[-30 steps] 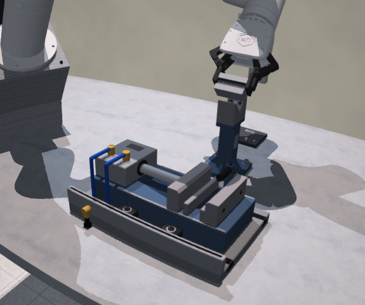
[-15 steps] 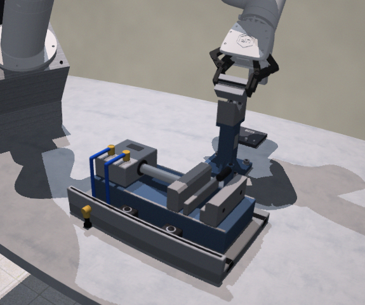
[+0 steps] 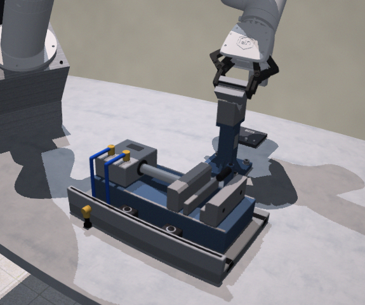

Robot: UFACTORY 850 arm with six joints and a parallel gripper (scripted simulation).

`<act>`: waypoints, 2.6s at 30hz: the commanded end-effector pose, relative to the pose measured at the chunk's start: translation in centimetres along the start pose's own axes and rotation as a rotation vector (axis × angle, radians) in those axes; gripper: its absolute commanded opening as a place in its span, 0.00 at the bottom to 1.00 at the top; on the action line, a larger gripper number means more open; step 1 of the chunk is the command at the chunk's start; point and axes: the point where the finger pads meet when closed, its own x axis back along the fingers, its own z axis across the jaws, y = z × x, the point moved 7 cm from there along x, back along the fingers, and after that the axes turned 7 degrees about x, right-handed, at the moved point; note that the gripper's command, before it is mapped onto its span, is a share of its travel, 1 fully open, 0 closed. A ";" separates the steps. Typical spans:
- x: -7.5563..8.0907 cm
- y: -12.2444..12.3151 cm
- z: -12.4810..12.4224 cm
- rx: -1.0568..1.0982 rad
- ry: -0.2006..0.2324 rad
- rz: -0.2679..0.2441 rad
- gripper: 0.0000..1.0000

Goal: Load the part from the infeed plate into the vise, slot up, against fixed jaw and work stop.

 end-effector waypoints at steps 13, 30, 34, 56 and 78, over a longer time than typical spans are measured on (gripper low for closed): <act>-0.3 -0.5 0.1 -0.001 0.001 0.000 0.00; -0.6 -0.9 0.3 -0.001 0.001 0.000 0.00; -0.6 -1.1 0.3 -0.001 0.001 0.000 0.00; -0.9 -1.4 0.4 -0.001 0.001 0.000 0.00; -0.9 -1.5 0.4 -0.001 0.001 0.000 0.00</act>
